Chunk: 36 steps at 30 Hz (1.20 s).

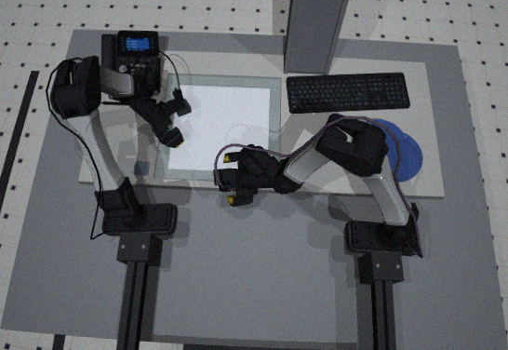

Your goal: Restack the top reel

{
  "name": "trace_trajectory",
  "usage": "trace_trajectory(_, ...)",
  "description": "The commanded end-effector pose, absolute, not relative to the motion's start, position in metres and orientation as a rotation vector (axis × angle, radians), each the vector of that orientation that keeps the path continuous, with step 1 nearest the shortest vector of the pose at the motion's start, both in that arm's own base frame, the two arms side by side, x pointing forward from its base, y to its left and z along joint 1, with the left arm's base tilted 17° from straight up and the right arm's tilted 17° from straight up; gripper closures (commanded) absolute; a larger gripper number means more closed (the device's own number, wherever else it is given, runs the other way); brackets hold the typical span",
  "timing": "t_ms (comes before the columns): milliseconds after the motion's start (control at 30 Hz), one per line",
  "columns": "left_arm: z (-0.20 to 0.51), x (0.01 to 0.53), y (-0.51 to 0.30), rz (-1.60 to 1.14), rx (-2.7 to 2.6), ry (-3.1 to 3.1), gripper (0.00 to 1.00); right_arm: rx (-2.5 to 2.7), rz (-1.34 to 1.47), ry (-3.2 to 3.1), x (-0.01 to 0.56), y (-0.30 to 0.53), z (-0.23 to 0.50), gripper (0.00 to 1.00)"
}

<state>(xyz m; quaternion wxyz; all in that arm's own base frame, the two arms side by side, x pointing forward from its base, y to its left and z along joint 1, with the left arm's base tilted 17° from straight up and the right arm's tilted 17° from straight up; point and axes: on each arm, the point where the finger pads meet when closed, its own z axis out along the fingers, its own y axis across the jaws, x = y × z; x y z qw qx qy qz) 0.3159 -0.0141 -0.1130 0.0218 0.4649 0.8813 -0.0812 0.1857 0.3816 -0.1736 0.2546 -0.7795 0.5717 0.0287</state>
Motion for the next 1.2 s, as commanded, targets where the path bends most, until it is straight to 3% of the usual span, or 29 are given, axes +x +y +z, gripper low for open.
trace_trajectory(0, -0.111, 0.319, -0.016, -0.247, 1.443, 2.718, 0.0, -2.107, 0.084, 1.541, 0.186, 0.387, -0.169, 0.0)
trace_trajectory(567, -0.111, 0.319, -0.016, -0.247, 1.443, 2.718, 0.0, -2.107, 0.084, 1.541, 0.186, 0.387, -0.169, 0.0)
trace_trajectory(867, -0.111, 0.319, -0.016, -0.247, 1.443, 2.718, 0.0, -2.161, -0.001, 1.697, 0.197, 0.347, -0.166, 1.0)
trace_trajectory(1167, -0.111, 0.319, -0.016, -0.247, 1.443, 2.718, 0.0, -2.218, -0.175, 1.983, 0.232, 0.275, -0.149, 1.0)
